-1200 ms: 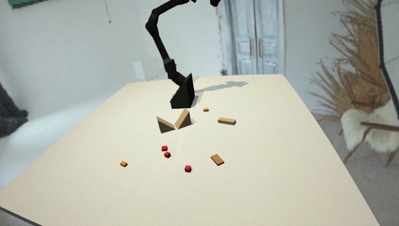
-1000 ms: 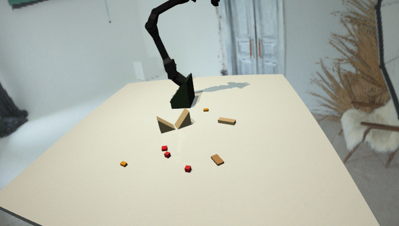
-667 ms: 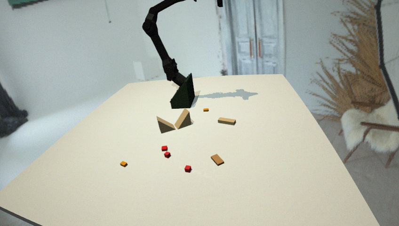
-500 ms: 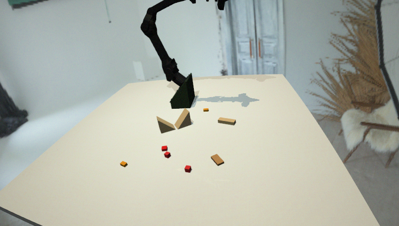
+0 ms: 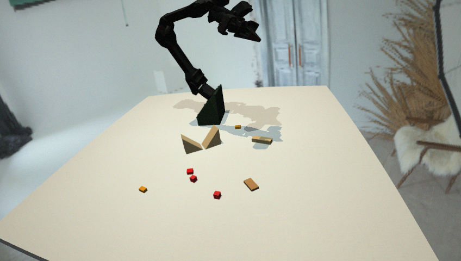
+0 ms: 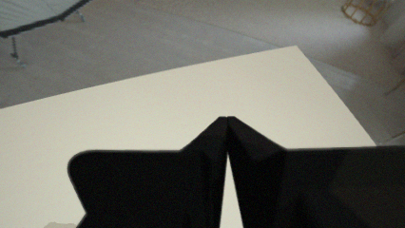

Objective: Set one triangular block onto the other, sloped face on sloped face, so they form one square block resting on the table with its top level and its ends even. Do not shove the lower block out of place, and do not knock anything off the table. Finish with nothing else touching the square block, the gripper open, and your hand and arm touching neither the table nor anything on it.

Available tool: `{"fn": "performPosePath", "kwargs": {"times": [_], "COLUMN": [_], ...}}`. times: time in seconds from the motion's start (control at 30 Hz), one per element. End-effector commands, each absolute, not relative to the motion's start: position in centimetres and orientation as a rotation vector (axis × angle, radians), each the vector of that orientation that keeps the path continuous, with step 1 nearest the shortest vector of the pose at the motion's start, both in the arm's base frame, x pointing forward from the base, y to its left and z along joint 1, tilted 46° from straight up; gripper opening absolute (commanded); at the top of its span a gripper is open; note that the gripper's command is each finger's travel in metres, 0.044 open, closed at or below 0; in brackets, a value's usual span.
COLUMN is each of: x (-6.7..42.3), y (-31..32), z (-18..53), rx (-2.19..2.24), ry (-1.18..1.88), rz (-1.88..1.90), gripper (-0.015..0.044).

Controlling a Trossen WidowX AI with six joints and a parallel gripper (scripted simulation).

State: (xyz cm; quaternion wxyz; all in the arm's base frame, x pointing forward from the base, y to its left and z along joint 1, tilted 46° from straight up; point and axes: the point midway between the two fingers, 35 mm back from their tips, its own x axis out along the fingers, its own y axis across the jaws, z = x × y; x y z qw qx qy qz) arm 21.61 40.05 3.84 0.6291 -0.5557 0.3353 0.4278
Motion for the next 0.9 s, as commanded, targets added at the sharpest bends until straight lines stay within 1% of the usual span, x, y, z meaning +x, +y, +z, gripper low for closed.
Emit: {"fn": "performPosePath", "kwargs": {"times": [0.0, 0.17, 0.3, 0.43, 0.6, 0.67, 0.87], "x": [26.1, 30.4, 32.6, 33.7, 33.5, 33.4, 33.4], "y": [34.2, 26.6, 20.0, 13.2, 5.1, 4.1, 4.1], "z": [2.2, 1.1, 0.6, 0.4, 0.5, 0.5, 0.5], "rx": [-1.261, -1.230, -1.199, -1.165, -1.124, -1.118, -1.118], "ry": [0.933, 1.109, 1.245, 1.375, 1.526, 1.545, 1.545], "rz": [0.771, 0.519, 0.312, 0.108, -0.132, -0.163, -0.163], "gripper": [0.0000, 0.0000, 0.0000, 0.0000, 0.0000, 0.0000, 0.0000]}}
